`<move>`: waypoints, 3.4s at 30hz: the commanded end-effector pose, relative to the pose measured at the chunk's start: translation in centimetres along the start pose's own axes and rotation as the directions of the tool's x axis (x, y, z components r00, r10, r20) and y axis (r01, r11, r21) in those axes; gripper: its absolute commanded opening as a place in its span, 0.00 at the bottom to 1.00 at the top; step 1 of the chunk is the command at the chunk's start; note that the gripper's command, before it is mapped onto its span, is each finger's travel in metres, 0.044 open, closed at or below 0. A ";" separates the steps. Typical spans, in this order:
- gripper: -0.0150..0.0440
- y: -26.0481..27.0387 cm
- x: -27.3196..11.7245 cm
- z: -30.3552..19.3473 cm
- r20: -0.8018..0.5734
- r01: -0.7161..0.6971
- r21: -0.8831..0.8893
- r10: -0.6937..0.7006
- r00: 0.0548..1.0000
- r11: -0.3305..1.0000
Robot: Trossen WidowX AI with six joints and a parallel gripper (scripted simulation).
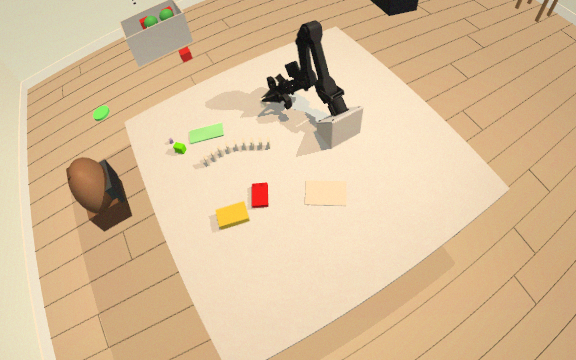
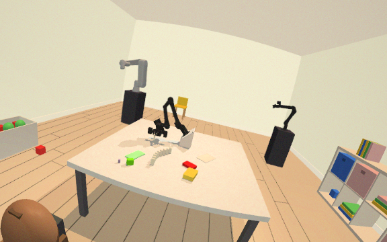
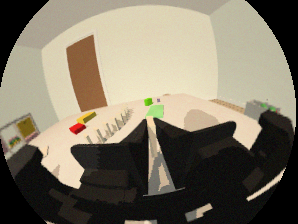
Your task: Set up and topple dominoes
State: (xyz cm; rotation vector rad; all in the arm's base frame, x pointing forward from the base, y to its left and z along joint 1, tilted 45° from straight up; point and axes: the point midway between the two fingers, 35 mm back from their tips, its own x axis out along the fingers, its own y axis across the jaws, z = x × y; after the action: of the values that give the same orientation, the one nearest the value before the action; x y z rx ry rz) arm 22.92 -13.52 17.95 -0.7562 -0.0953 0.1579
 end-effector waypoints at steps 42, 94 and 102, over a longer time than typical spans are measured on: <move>0.60 1.1 -0.1 -4.5 0.001 -0.006 0.029 0.006 1.000 1.000; 1.00 3.1 6.9 0.8 -0.946 -0.850 -0.173 0.158 0.285 0.497; 1.00 2.1 3.5 3.3 -0.997 -0.987 -0.062 0.030 0.067 0.146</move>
State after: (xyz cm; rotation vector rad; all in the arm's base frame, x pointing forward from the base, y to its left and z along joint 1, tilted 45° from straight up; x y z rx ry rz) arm 31.01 -10.44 14.17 -1.2397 0.9826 0.3148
